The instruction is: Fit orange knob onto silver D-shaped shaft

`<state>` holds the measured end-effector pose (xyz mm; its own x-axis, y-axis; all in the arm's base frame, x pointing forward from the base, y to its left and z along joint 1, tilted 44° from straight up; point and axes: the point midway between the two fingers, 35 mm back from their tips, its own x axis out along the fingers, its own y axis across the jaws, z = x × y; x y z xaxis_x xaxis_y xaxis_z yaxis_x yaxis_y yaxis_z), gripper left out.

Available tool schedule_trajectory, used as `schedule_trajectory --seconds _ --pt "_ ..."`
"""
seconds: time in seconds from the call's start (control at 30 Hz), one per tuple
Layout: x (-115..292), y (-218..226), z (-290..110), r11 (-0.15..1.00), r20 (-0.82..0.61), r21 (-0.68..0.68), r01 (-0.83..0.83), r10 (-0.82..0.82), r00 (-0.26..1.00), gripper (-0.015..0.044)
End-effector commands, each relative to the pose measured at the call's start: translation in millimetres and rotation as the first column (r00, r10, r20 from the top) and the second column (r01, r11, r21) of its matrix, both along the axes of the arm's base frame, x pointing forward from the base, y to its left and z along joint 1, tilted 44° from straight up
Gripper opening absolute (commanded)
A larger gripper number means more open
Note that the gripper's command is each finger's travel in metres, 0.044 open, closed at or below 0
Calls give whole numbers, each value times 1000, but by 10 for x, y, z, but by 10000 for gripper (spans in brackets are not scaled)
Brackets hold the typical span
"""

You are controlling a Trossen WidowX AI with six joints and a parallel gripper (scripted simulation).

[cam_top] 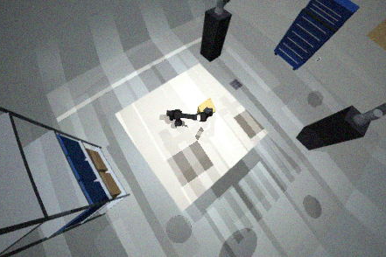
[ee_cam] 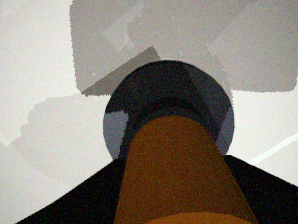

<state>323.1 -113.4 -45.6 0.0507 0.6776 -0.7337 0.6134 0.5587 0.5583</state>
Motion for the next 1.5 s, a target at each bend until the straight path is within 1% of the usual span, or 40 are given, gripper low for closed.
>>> schedule_trajectory --seconds 0.0,0.27,0.5,1.47 --pt "8 0 -1 1000 8 0 -1 1 1000 0" --pt "-16 -24 39 1000 14 0 -8 8 1000 0" --pt "-45 -4 28 988 146 -22 -151 153 977 0" --pt "0 -23 37 988 148 -22 -153 155 977 0"
